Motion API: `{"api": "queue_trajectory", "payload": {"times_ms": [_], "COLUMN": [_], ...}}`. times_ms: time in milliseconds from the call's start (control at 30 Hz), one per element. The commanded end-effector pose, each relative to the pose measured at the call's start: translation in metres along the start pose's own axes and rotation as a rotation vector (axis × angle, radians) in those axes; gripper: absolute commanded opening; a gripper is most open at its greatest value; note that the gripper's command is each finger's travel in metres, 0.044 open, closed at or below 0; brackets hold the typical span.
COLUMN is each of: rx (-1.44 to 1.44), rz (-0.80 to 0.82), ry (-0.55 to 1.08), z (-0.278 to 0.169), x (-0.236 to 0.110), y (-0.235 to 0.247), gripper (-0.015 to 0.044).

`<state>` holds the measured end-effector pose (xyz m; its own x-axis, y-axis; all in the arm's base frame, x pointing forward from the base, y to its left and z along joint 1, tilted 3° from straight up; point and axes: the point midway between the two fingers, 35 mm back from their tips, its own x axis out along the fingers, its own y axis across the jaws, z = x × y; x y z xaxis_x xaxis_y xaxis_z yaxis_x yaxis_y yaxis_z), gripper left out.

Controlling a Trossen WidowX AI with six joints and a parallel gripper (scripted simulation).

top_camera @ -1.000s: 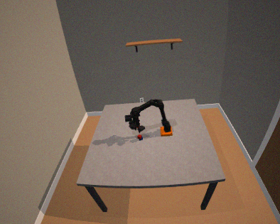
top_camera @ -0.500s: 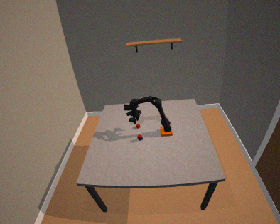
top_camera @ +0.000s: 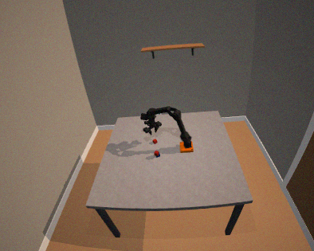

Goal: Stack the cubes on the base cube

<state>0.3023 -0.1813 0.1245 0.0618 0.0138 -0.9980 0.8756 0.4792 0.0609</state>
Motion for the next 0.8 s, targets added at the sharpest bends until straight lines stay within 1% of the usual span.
{"api": "queue_trajectory", "payload": {"times_ms": [0,100,233,367,767], "rx": [0.006,0.006,0.006,0.006,0.006], "rz": [-0.011,-0.011,-0.011,-0.011,-0.011], "ry": [0.022,0.023,0.023,0.023,0.023], "z": [-0.004,-0.005,-0.005,-0.006,-0.006], "x": [0.030,0.048,0.051,0.063,0.078], "y": [-0.002,-0.003,-0.003,-0.003,-0.003], "gripper": [0.0265,0.0265,0.0265,0.0265,0.0265]}}
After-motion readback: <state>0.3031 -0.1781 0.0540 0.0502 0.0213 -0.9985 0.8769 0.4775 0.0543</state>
